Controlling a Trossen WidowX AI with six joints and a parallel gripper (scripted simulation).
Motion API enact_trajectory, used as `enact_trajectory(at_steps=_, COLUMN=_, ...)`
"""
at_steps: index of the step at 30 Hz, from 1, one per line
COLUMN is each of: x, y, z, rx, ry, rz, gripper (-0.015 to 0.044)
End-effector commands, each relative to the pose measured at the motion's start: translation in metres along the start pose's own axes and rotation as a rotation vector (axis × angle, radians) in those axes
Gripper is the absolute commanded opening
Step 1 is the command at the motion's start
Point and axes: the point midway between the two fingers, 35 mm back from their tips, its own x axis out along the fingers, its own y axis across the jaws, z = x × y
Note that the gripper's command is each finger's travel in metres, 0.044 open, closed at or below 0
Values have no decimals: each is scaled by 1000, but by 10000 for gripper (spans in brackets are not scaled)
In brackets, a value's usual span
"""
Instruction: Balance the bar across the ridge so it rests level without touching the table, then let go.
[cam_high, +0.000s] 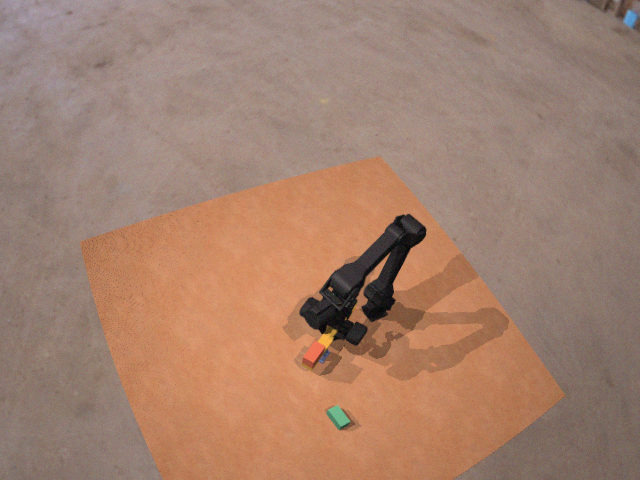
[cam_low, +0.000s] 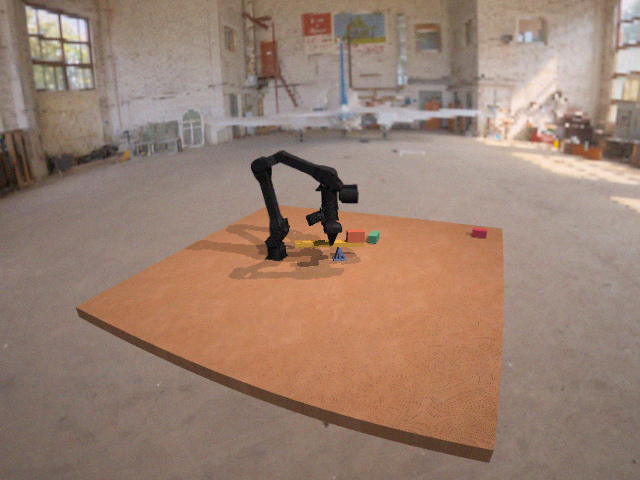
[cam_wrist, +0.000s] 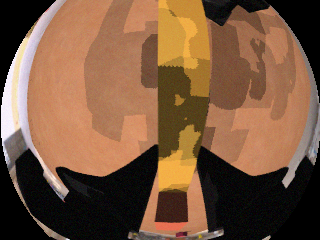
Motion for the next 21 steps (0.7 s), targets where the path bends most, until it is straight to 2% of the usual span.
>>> enact_trajectory(at_steps=1, x=1, y=-1, z=-1, rx=4, ry=3, rz=-5, gripper=0)
enact_trajectory(at_steps=21, x=3, y=-1, z=-1, rx=4, ry=3, rz=-5, gripper=0)
